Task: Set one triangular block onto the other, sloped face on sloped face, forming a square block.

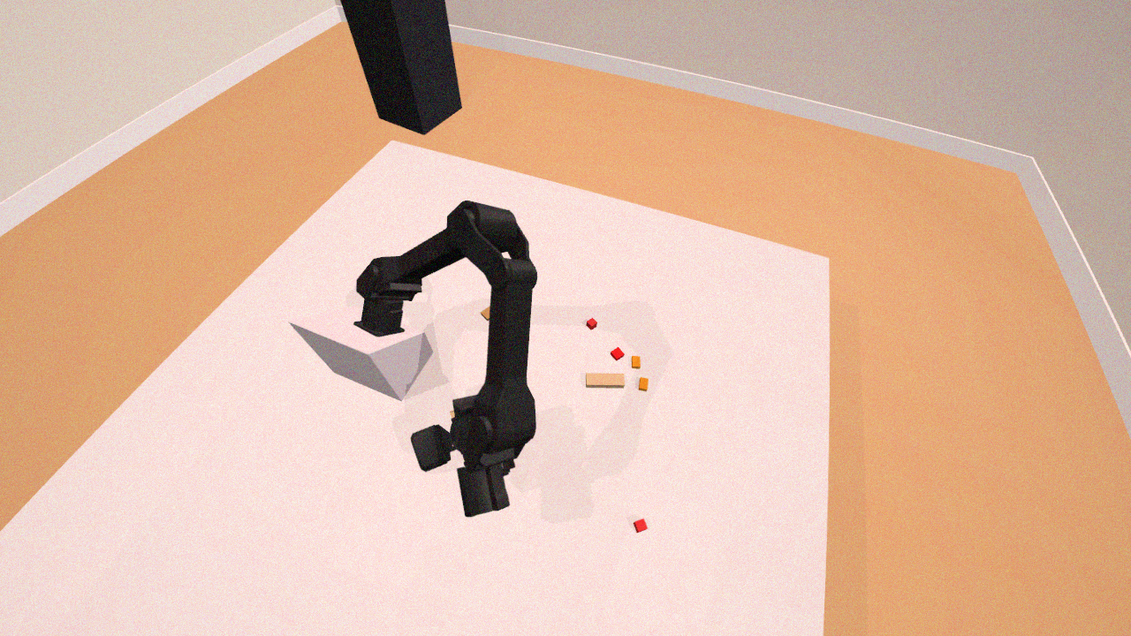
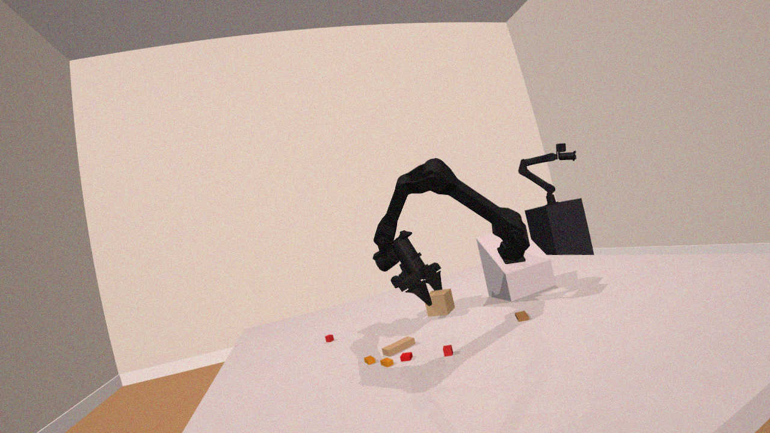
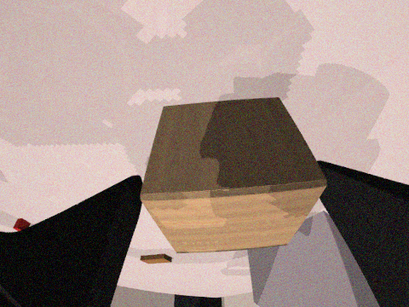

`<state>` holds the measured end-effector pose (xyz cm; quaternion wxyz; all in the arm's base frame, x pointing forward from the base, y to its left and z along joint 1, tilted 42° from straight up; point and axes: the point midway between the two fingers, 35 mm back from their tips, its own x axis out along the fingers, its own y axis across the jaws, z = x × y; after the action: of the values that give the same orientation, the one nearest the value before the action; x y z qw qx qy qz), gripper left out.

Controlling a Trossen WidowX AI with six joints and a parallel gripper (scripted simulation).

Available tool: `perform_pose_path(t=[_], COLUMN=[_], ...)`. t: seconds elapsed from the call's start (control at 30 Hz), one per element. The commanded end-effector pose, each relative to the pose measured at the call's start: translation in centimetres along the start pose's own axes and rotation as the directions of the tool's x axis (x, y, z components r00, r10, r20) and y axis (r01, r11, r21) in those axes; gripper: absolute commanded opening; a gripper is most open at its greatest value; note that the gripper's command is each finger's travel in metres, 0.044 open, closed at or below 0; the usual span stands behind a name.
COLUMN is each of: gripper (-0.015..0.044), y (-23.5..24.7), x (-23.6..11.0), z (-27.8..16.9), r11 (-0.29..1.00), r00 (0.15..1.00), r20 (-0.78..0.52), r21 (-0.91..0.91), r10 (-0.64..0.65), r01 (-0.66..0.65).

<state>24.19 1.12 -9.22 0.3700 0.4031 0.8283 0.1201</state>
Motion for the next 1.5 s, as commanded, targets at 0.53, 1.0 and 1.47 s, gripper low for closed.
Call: perform_pose_path(t=[0.53,1.0,1.47], gripper=[0.0440,0.0440,0.0440], y=[-0.2,-0.2,-0.2], x=[-10.5,-10.5,-10.5], z=[0.2,0.2,0.2], r11=[0.995,0.995,0.995], r00=[0.998,0.998,0.998], r20=[0.055,0.055,0.055], r21=[0.095,0.095,0.095], r10=[0.036,0.036,0.036], r01=[-0.041,-0.041,-0.041])
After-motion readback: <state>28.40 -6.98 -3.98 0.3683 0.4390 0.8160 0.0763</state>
